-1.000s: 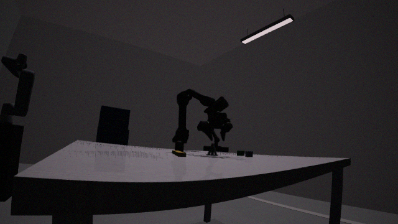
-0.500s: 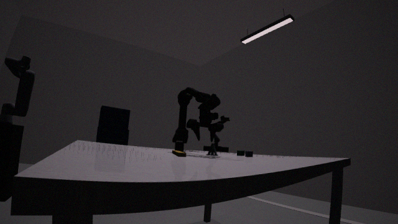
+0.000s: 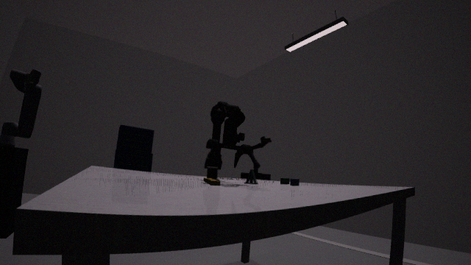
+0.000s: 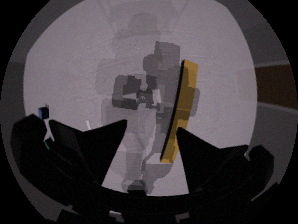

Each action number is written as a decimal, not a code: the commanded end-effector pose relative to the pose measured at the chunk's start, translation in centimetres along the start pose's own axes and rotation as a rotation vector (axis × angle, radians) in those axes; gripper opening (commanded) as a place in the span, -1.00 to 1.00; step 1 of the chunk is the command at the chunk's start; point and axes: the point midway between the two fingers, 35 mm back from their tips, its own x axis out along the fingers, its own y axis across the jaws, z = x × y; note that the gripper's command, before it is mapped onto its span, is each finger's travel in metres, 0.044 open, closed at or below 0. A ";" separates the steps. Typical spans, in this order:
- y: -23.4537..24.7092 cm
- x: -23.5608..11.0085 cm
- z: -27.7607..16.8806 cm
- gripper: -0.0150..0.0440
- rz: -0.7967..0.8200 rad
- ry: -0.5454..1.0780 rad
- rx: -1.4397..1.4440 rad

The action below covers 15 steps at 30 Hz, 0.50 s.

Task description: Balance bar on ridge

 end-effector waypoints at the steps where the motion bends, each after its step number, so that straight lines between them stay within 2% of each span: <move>1: -2.0 -0.1 -0.2 0.58 0.009 0.046 0.007; 15: -6.6 -0.4 -1.7 0.58 0.046 0.164 0.037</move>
